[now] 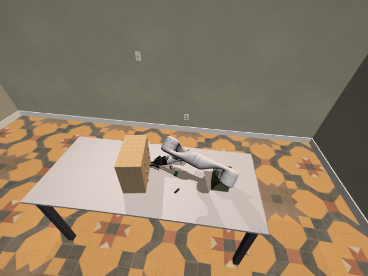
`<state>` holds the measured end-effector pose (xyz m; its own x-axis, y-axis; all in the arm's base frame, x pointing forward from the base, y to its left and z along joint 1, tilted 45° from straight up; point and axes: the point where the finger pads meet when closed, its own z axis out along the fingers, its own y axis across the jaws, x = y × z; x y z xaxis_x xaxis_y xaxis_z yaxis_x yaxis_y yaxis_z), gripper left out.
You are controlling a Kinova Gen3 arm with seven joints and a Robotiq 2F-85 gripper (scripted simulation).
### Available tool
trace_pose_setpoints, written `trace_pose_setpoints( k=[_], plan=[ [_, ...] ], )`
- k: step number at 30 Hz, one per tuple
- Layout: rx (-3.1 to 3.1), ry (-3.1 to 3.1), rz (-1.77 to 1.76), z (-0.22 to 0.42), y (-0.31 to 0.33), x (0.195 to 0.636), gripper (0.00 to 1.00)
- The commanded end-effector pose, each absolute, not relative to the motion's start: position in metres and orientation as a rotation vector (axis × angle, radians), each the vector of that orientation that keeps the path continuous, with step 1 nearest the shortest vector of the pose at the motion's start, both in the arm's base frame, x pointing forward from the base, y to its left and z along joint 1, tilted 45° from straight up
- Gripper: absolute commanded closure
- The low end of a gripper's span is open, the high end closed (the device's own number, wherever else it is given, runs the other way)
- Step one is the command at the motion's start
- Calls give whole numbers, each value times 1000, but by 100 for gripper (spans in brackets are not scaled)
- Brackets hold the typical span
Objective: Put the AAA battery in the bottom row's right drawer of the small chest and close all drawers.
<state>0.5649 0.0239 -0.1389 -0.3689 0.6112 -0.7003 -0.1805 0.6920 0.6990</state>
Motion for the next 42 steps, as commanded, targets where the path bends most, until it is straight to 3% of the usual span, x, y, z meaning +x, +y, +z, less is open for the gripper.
trace_pose_setpoints(
  k=[1,42],
  plan=[
    [345,1762,864,-138,23,565,87],
    [345,1762,864,-143,17,525,87]
  ],
)
